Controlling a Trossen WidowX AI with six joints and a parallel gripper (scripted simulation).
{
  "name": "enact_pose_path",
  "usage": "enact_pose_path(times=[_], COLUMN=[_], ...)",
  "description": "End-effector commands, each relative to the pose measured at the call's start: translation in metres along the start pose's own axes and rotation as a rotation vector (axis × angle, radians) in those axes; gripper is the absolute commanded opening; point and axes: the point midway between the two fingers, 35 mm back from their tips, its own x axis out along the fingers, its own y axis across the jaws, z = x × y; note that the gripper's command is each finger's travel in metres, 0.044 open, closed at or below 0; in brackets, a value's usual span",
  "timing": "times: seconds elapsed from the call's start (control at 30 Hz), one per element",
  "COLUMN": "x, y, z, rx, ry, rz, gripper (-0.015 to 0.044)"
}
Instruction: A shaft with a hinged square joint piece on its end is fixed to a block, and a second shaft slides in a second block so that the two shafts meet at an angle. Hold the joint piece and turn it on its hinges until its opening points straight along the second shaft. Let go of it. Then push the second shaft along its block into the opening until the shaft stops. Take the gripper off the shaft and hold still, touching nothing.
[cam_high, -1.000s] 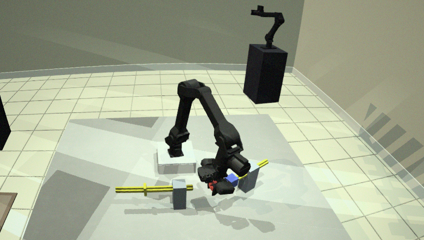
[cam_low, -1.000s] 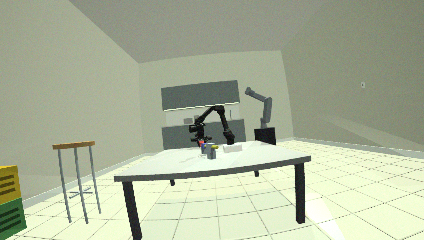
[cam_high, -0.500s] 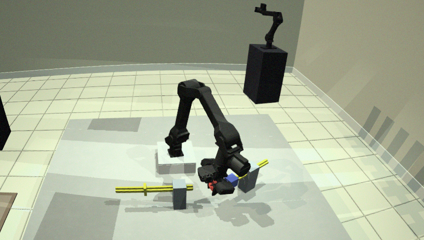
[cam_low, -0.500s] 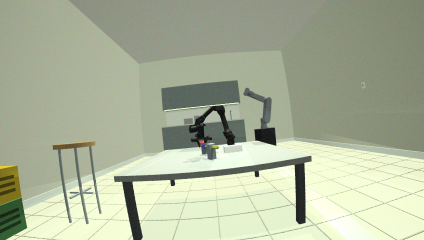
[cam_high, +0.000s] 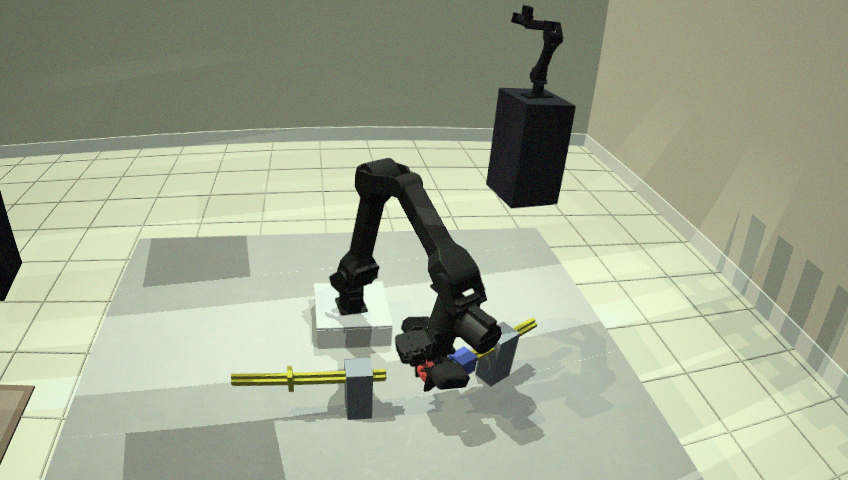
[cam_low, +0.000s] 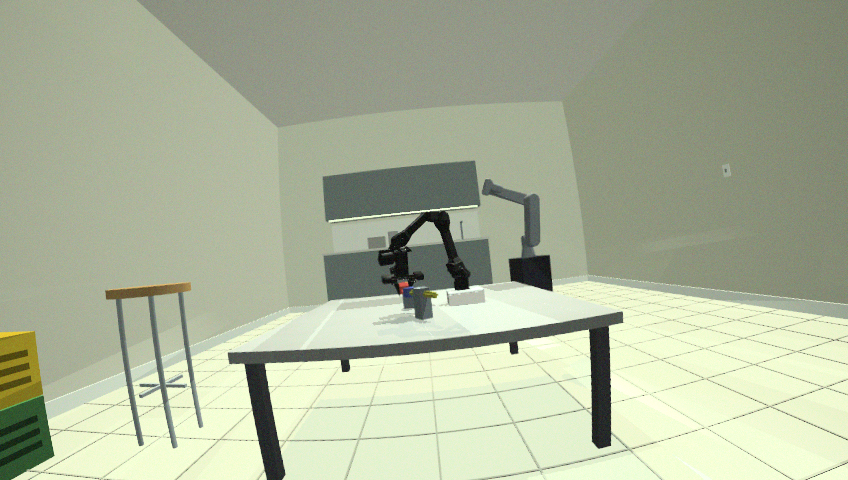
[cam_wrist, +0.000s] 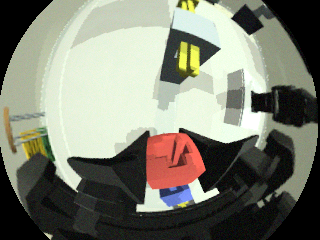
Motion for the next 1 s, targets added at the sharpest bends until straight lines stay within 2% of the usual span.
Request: enact_pose_path(times=[0.0,0.43,0.5,0.67,0.83,0.97], x=[0.0005,0.0005,0.0000,0.0000,0.0000,0.0000], y=[0.0000,0.0000,0.0000,0.0000,0.0000,0.0000], z=[-0.0003,-0.0003,0.0000,0.0000,0.0000,0.0000], rx=[-0.004,-0.004,0.000,0.000,0.000,0.000], ry=[0.003,0.003,0.000,0.000,0.000,0.000], rz=[-0.001,-0.001,0.000,0.000,0.000,0.000], gripper=[0.0182,0.0182,0.0147,0.0147,0.0016,0.0000])
